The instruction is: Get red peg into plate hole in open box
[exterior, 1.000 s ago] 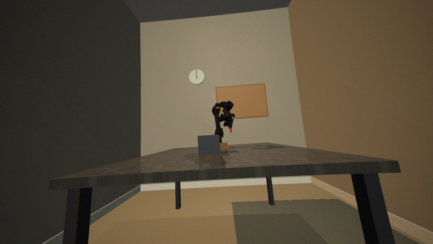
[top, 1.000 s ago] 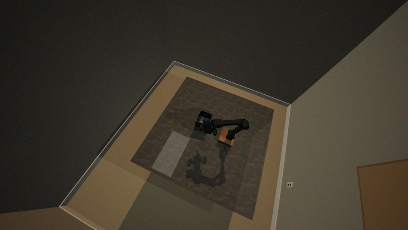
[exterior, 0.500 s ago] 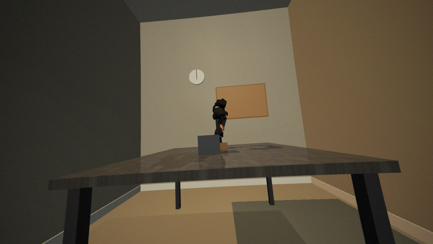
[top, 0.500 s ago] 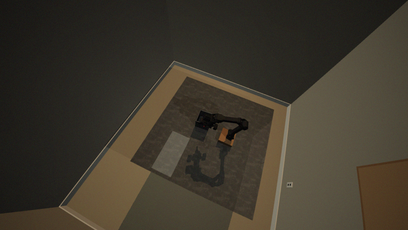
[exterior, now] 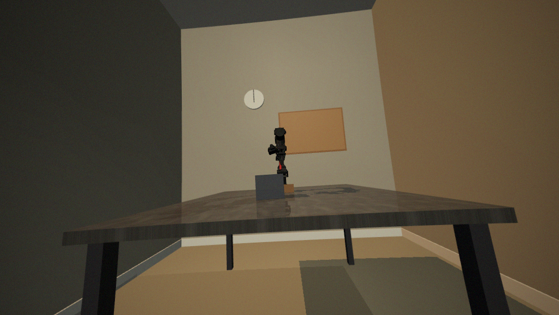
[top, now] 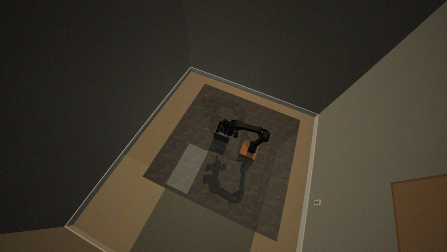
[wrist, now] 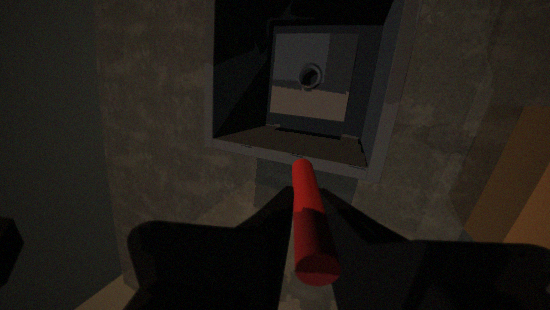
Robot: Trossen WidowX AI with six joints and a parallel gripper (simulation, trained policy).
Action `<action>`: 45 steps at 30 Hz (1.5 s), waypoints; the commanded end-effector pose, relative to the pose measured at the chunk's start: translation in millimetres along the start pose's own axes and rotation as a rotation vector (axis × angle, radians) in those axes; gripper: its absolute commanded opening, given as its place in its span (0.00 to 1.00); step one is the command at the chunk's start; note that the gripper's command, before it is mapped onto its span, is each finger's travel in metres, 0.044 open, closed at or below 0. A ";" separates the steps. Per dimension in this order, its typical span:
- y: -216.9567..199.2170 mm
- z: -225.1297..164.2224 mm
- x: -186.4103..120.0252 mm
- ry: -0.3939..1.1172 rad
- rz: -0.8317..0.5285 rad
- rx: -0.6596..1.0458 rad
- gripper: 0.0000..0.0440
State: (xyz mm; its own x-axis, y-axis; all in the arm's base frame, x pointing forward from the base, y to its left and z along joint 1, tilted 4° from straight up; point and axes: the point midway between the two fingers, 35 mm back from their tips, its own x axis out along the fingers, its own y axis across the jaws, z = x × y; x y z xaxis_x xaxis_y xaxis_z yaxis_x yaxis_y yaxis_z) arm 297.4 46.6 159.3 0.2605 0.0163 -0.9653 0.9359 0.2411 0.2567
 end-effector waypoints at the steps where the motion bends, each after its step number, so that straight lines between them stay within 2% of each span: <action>1: 1.1 7.9 3.2 -0.002 -0.017 0.000 0.00; 22: 1.6 53.4 42.5 0.010 -0.115 0.004 0.00; 45: -0.7 67.6 108.1 0.066 -0.159 -0.033 0.00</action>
State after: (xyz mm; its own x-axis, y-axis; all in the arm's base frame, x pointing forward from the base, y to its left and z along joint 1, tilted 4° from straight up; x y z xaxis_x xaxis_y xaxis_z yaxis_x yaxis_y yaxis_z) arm 342.1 -17.4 66.5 0.1071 0.0339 -0.9937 0.9572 0.2667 0.1123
